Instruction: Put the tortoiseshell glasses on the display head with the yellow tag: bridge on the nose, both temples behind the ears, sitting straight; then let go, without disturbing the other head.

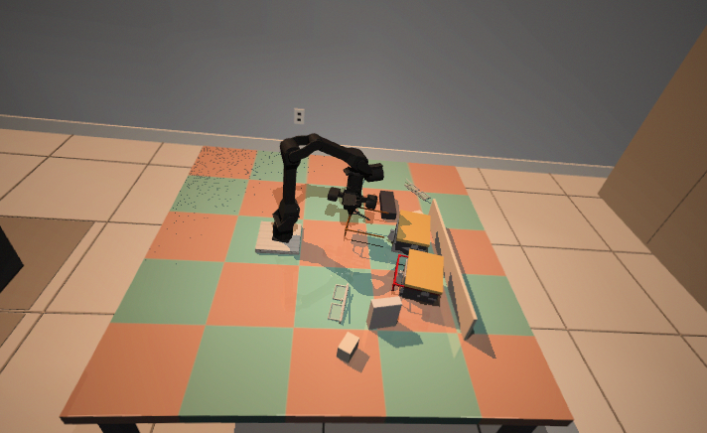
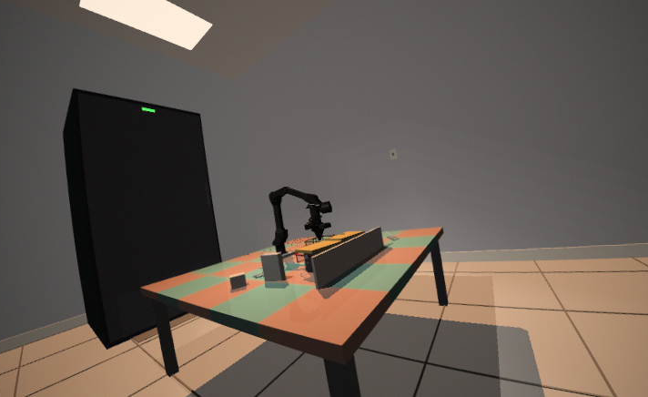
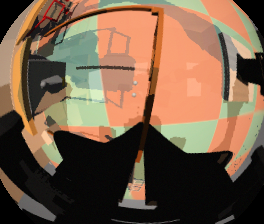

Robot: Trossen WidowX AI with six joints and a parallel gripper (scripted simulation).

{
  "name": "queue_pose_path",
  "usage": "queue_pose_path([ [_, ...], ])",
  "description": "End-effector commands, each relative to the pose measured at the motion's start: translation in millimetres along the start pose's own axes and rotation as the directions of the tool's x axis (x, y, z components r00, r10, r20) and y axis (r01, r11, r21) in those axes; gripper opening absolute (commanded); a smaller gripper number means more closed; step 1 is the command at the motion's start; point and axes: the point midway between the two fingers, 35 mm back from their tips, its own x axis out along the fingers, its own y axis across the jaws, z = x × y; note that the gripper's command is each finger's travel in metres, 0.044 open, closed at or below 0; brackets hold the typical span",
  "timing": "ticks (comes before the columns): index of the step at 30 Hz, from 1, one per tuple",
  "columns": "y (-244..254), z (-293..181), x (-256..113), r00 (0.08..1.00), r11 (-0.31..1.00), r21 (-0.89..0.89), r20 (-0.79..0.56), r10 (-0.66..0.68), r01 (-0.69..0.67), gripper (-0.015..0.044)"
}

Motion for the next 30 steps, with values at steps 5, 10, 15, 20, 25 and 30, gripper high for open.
queue_pose_path([
  [5,8.4,-0.2,1.4,1.000,1.000,-0.003,-0.003,0.000,0.000,0.0000],
  [10,15.1,-0.1,1.7,1.000,1.000,-0.003,-0.003,0.001,-0.001,0.0000],
  [15,21.6,-0.1,1.7,1.000,1.000,-0.003,-0.003,0.001,-0.001,0.0000],
  [20,28.4,-0.1,1.7,1.000,1.000,-0.003,-0.003,0.002,-0.002,0.0000],
  [25,35.5,-0.2,1.6,1.000,1.000,-0.003,-0.003,0.003,-0.003,0.0000],
  [30,42.7,-0.2,1.5,1.000,1.000,-0.003,-0.003,0.003,-0.003,0.0000],
])
